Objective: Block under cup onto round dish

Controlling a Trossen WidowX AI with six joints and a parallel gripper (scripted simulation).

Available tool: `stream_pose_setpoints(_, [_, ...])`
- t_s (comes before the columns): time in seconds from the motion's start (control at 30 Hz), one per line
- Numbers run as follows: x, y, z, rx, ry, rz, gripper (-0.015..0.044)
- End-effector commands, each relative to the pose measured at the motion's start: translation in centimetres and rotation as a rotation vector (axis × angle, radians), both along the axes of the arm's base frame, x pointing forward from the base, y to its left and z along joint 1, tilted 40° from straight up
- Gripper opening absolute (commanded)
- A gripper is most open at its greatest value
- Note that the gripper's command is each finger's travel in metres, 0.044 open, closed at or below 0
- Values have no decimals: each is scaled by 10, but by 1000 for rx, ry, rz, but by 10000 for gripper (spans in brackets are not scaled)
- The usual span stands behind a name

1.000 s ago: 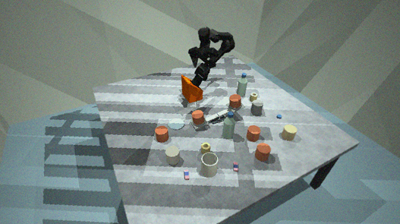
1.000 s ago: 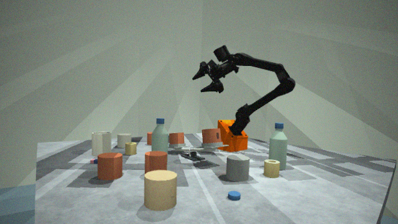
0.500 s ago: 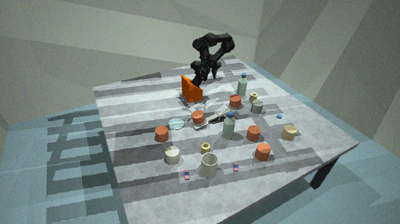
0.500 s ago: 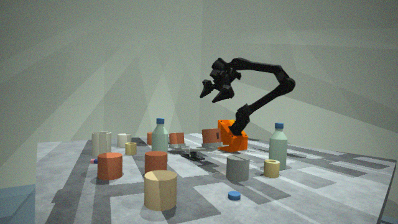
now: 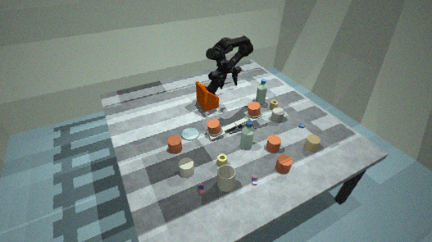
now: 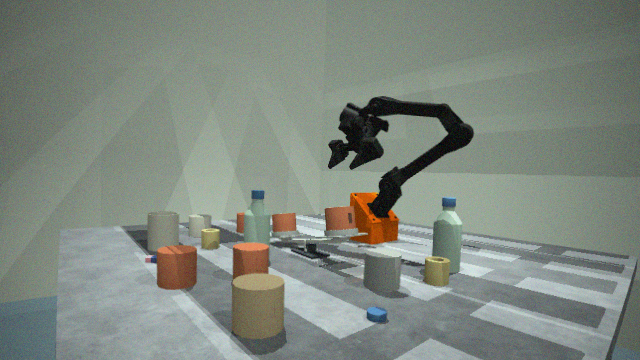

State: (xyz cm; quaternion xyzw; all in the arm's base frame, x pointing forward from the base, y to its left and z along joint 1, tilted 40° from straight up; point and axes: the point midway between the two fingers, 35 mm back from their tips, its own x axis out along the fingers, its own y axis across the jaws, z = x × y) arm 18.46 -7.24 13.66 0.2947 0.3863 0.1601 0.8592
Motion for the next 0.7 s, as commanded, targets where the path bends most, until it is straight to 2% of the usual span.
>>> stream_pose_setpoints(0.0, [4,-5,-5,-39,25,73,440])
stream_pose_setpoints(0.67, [49,-31,-47,-315,-102,627,440])
